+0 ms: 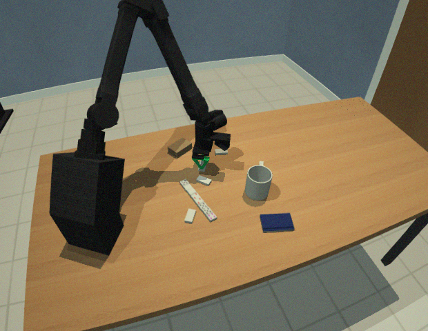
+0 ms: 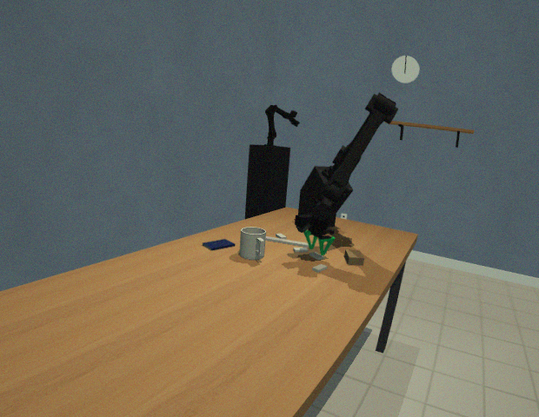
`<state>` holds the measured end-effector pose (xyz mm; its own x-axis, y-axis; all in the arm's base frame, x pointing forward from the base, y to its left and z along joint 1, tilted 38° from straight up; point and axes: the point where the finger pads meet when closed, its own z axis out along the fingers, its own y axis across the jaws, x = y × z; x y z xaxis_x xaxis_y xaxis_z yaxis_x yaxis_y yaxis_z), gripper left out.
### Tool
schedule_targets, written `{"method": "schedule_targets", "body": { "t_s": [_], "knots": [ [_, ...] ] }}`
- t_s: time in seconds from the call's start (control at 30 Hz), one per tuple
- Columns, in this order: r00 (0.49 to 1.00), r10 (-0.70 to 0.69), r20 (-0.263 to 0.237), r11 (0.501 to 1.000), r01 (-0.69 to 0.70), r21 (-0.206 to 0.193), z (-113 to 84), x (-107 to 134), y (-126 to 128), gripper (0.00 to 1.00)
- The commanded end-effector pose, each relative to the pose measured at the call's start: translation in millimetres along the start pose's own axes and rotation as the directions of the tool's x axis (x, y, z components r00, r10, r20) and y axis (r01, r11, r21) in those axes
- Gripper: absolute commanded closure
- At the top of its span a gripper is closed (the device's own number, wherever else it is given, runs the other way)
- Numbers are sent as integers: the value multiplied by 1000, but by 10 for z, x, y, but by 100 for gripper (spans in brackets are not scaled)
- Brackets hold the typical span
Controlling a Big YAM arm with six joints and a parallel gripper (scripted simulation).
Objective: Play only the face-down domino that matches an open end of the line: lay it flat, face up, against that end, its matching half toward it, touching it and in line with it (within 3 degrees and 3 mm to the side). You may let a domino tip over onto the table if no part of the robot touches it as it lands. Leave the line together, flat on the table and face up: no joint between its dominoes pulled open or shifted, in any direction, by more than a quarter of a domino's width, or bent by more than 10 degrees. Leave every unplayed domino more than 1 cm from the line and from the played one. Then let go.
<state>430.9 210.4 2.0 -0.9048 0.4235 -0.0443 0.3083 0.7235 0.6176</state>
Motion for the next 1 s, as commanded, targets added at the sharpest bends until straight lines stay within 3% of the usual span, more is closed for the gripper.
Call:
{"method": "schedule_targets", "body": {
  "t_s": [0.0, 0.17, 0.47, 0.97],
  "knots": [
    [1000, -11, -2, 1000, 11, -2, 23, 11, -8, 26],
    [1000, -1, 3, 1000, 1, -2, 7, -9, 5, 26],
    [1000, -10, -3, 1000, 10, -1, 227, 12, -9, 26],
    [1000, -5, 3, 1000, 5, -3, 219, -8, 10, 26]
  ]
}}
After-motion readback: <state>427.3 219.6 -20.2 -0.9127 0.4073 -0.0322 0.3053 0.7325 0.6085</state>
